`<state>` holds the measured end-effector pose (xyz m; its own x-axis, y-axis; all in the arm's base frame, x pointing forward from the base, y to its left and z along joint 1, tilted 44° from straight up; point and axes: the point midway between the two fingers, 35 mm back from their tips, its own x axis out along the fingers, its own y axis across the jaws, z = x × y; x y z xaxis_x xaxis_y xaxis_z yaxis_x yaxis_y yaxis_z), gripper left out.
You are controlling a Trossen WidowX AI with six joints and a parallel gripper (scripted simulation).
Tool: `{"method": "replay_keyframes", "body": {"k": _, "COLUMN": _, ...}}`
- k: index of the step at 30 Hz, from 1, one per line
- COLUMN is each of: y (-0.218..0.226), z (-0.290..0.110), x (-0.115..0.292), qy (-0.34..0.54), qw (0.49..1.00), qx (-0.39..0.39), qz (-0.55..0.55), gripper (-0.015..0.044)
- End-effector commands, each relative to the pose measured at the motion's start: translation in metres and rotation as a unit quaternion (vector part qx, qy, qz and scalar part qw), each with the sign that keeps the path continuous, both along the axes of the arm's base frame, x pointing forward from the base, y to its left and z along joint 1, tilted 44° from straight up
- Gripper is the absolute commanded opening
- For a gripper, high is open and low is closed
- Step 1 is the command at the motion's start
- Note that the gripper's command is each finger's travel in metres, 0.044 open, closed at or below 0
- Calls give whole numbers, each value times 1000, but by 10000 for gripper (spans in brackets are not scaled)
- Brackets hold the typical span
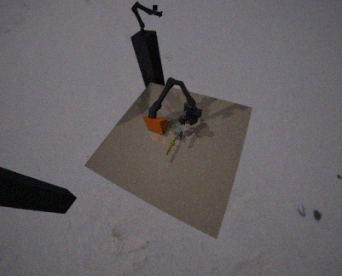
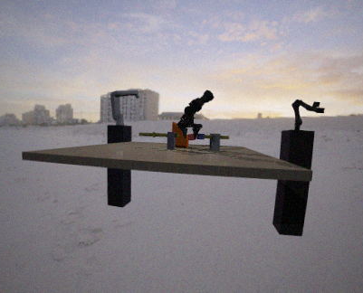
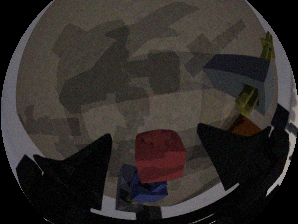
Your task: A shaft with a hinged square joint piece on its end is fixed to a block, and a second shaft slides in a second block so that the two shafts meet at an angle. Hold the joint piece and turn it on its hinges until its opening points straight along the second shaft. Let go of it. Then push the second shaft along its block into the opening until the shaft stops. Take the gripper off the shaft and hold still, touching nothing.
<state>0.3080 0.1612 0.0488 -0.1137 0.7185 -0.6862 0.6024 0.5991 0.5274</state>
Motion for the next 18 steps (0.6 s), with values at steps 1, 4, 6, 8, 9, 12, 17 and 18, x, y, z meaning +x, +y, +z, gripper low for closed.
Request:
{"method": "replay_keyframes", "body": {"k": 1, "y": 3, "z": 3, "x": -7, "qy": 1, "qw": 1000, "qx": 2, "qz": -2, "gripper": 440}}
{"method": "replay_keyframes", "body": {"k": 4, "y": 5, "z": 2, "x": -8, "qy": 1, "qw": 1000, "qx": 2, "qz": -2, "gripper": 440}}
{"method": "replay_keyframes", "body": {"k": 6, "y": 7, "z": -1, "x": -8, "qy": 1, "qw": 1000, "qx": 2, "qz": -2, "gripper": 440}}
{"method": "replay_keyframes", "body": {"k": 8, "y": 9, "z": -3, "x": -8, "qy": 1, "qw": 1000, "qx": 2, "qz": -2, "gripper": 440}}
{"method": "replay_keyframes", "body": {"k": 9, "y": 11, "z": -4, "x": -9, "qy": 1, "qw": 1000, "qx": 2, "qz": -2, "gripper": 440}}
{"method": "replay_keyframes", "body": {"k": 12, "y": 14, "z": -7, "x": -9, "qy": 1, "qw": 1000, "qx": 2, "qz": -2, "gripper": 440}}
{"method": "replay_keyframes", "body": {"k": 17, "y": 20, "z": -12, "x": -10, "qy": 1, "qw": 1000, "qx": 2, "qz": -2, "gripper": 440}}
{"method": "replay_keyframes", "body": {"k": 18, "y": 21, "z": -13, "x": -11, "qy": 1, "qw": 1000, "qx": 2, "qz": -2, "gripper": 440}}
